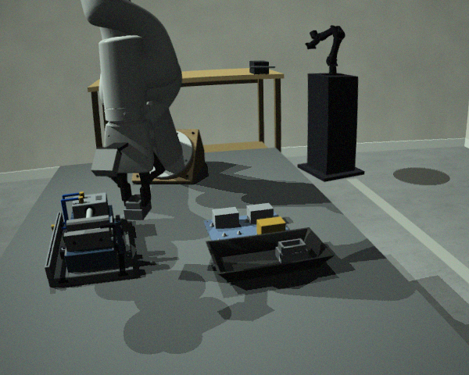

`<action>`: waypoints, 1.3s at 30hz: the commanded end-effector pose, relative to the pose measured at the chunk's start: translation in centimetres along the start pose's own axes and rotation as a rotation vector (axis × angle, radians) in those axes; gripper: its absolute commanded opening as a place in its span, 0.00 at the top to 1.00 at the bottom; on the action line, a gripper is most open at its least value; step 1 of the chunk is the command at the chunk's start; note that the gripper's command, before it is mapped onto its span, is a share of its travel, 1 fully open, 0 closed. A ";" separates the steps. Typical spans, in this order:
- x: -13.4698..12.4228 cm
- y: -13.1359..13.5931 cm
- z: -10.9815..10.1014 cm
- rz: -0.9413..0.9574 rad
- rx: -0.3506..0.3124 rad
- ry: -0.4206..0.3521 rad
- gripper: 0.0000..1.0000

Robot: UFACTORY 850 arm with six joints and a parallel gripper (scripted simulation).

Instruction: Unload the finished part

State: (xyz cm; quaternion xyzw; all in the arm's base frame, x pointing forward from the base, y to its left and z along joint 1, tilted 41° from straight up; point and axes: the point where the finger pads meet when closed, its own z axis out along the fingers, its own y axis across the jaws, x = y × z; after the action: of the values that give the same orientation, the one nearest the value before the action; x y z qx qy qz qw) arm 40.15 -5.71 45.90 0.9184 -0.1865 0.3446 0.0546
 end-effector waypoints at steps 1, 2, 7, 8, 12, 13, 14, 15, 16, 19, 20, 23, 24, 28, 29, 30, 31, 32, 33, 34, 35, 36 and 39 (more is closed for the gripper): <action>-0.1 -1.9 0.0 -0.166 -0.020 0.005 1.00; -0.1 -2.4 0.1 -0.209 -0.020 0.005 1.00; -0.3 -4.9 0.1 -0.430 -0.021 0.002 1.00; -0.3 -4.9 0.1 -0.430 -0.021 0.002 1.00; -0.4 -6.9 0.2 -0.607 -0.021 0.000 1.00; -0.4 -7.4 0.2 -0.649 -0.021 0.000 1.00; -0.4 -7.9 0.2 -0.695 -0.021 -0.001 1.00; -0.5 -8.4 0.2 -0.740 -0.021 -0.001 1.00; -0.5 -8.9 0.2 -0.783 -0.021 -0.002 1.00; -0.6 -10.3 0.2 -0.912 -0.021 -0.003 1.00; -0.6 -10.8 0.3 -0.955 -0.021 -0.004 1.00; -0.7 -12.2 0.3 -1.082 -0.021 -0.005 1.00; -0.7 -12.6 0.3 -1.123 -0.021 -0.006 1.00; -0.8 -13.8 0.3 -1.231 -0.021 -0.007 1.00; -0.8 -14.4 0.3 -1.282 -0.021 -0.008 1.00; -0.8 -14.8 0.3 -1.319 -0.021 -0.008 1.00; -0.9 -15.2 0.4 -1.356 -0.021 -0.008 1.00; -0.9 -15.7 0.4 -1.398 -0.020 -0.009 1.00; -0.9 -16.2 0.4 -1.440 -0.020 -0.009 1.00; -0.9 -16.6 0.4 -1.481 -0.020 -0.010 1.00; -1.0 -17.0 0.4 -1.521 -0.020 -0.010 1.00; -1.0 -17.5 0.4 -1.558 -0.020 -0.011 1.00; -1.0 -18.6 0.4 -1.659 -0.020 -0.012 1.00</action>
State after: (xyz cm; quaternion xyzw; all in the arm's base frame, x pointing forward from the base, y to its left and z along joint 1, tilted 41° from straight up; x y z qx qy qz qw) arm 46.28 10.62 45.36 0.7854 0.5061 0.2044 0.2920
